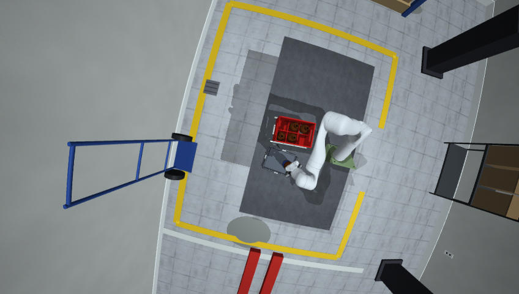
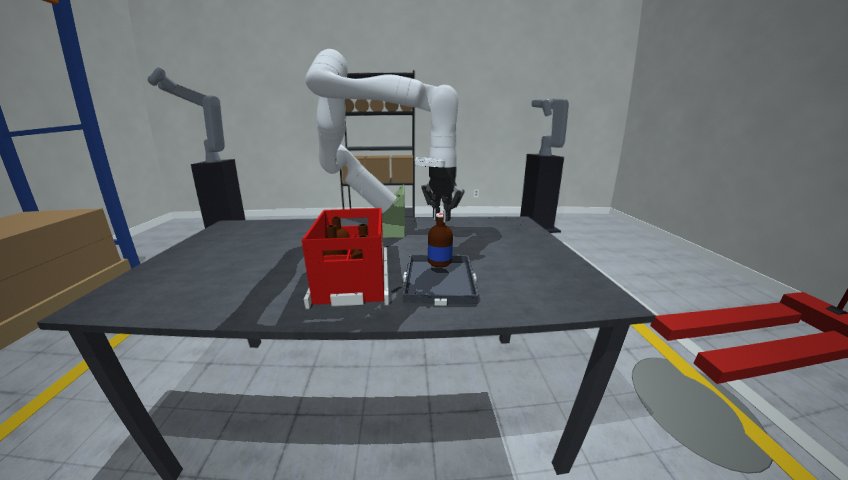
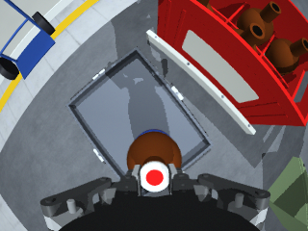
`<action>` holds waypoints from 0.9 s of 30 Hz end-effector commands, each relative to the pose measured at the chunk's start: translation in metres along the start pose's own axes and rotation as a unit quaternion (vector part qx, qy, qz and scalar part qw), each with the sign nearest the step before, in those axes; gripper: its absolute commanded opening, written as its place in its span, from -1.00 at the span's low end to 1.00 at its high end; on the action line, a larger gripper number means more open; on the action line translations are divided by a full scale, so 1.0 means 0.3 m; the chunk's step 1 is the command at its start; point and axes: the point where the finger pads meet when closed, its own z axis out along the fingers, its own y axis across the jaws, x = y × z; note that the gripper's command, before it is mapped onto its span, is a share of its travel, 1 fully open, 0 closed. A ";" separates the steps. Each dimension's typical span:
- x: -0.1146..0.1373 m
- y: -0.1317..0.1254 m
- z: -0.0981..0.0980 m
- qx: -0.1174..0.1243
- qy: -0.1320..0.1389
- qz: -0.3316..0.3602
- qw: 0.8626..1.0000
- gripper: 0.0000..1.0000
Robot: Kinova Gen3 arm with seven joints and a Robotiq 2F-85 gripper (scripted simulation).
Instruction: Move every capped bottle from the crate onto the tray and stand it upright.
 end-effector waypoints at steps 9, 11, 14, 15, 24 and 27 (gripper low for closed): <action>-0.001 0.000 0.013 0.000 0.000 0.000 1.000 -1.00; -0.001 0.000 0.015 -0.001 0.000 0.000 1.000 -1.00; -0.001 -0.001 0.019 -0.001 0.000 0.000 1.000 -1.00; -0.001 -0.001 0.021 -0.001 0.000 -0.001 1.000 -1.00; -0.001 -0.001 0.028 -0.001 0.000 0.000 1.000 -1.00; -0.001 -0.001 0.032 -0.001 0.000 0.000 1.000 -1.00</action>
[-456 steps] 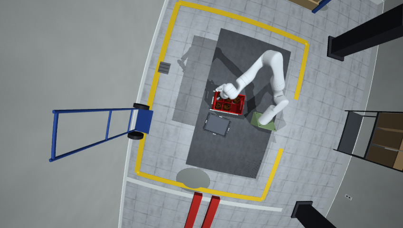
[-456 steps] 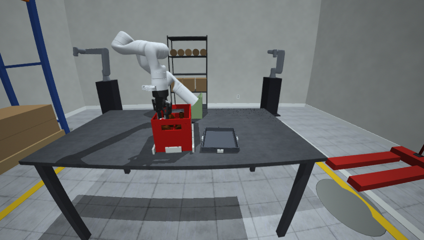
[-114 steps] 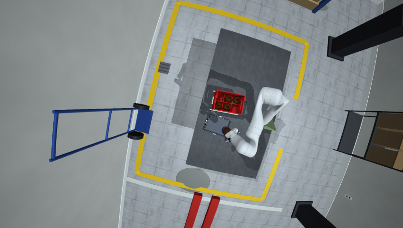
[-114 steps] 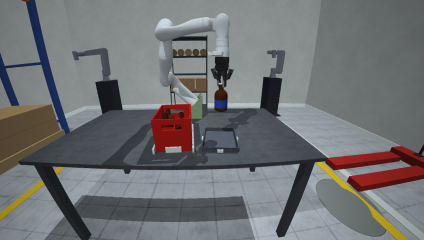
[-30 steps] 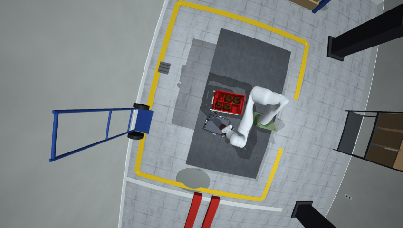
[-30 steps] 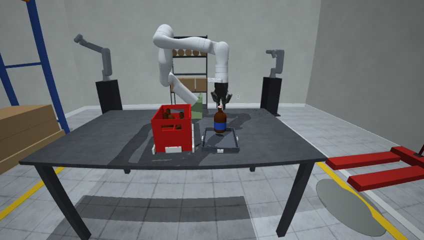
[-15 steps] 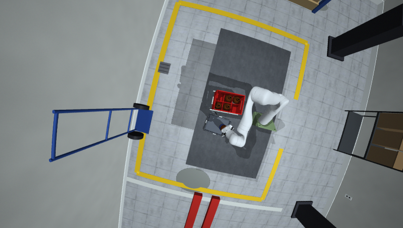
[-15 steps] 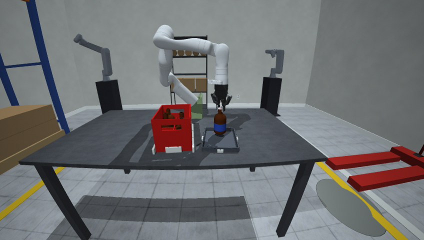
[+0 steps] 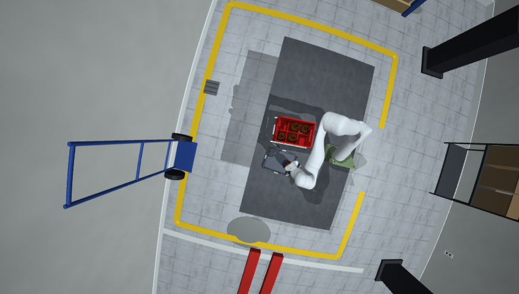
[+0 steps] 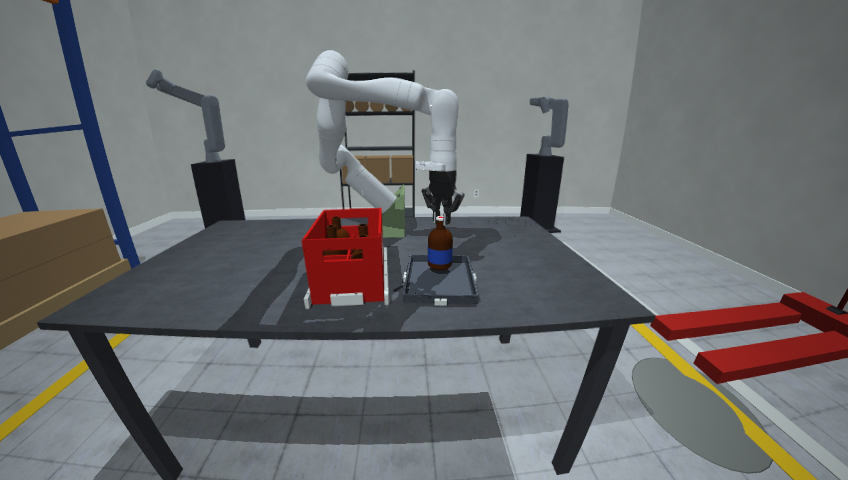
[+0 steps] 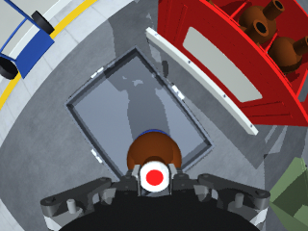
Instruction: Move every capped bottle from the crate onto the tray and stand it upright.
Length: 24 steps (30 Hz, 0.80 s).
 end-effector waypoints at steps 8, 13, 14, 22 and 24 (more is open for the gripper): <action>-0.001 -0.001 0.009 0.000 0.000 0.000 1.000 -1.00; 0.000 -0.001 0.013 0.001 0.000 0.000 1.000 -1.00; 0.000 -0.001 0.014 0.001 0.000 0.000 1.000 -1.00; -0.001 -0.001 0.025 0.000 0.000 0.000 1.000 -1.00; -0.001 -0.001 0.027 0.000 0.000 0.000 1.000 -1.00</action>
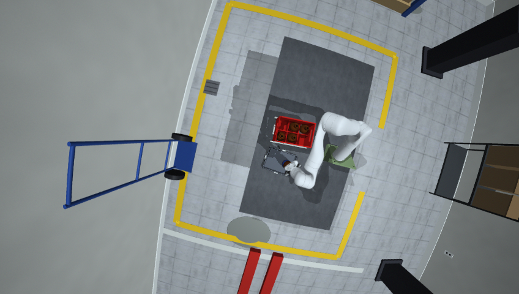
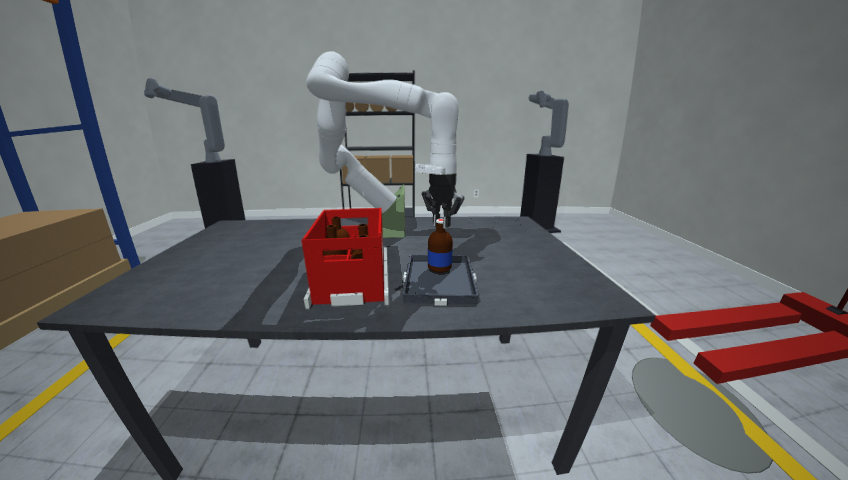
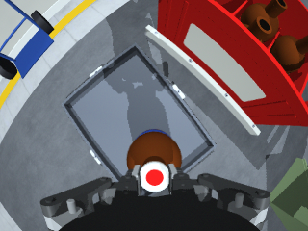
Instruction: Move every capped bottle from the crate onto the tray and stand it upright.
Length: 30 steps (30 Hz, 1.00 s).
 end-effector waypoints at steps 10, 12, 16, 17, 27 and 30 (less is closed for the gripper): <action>0.000 -0.001 0.004 0.001 0.000 0.000 1.000 -1.00; 0.000 -0.001 0.005 0.001 0.000 0.000 1.000 -1.00; -0.001 -0.001 0.008 0.001 0.000 0.000 1.000 -1.00; -0.001 -0.001 0.009 0.001 0.000 0.000 1.000 -1.00; 0.000 -0.001 0.008 0.001 0.000 0.000 1.000 1.00; 0.000 -0.001 0.008 0.001 0.000 0.000 1.000 1.00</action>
